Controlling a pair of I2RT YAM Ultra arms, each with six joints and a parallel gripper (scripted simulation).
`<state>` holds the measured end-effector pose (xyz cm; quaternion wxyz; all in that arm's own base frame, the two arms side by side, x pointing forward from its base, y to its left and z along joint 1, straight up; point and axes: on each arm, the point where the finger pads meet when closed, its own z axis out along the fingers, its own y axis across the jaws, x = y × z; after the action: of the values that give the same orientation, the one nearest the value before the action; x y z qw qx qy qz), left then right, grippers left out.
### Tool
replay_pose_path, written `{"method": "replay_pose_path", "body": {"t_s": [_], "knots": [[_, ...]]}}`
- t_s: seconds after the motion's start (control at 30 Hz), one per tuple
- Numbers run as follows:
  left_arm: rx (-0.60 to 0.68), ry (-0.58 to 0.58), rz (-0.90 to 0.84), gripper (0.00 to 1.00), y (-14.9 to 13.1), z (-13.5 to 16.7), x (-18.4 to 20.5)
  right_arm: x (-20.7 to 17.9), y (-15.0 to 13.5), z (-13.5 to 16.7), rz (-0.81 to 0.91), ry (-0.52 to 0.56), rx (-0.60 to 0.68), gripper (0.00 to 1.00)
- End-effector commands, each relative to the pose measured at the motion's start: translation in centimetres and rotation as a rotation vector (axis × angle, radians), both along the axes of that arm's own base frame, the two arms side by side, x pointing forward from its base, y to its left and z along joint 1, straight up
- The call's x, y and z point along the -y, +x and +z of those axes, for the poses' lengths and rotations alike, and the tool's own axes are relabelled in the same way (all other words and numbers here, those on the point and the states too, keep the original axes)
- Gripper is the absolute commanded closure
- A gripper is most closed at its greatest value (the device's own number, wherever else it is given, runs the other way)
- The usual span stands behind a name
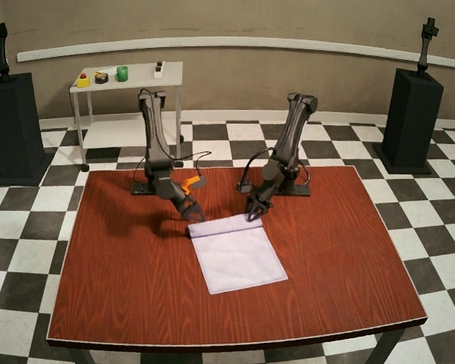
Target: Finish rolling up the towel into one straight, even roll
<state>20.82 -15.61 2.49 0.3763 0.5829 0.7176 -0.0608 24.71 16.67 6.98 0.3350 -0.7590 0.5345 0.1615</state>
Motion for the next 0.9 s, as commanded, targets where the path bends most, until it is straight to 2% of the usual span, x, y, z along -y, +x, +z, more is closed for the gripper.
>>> {"method": "replay_pose_path", "body": {"t_s": [0.0,0.2,0.87], "knots": [[-0.013,0.008,-0.006,0.67,-0.42,-0.75,0.02,-0.35,0.39,0.61,0.016,0.004,0.006,0.02],[-0.013,0.008,-0.006,0.73,-0.42,-0.75,0.02,-0.35,0.39,0.61,0.016,0.004,0.006,0.02],[-0.013,0.008,-0.006,0.79,-0.42,-0.75,0.02,-0.35,0.39,0.61,0.016,0.004,0.006,0.02]]}}
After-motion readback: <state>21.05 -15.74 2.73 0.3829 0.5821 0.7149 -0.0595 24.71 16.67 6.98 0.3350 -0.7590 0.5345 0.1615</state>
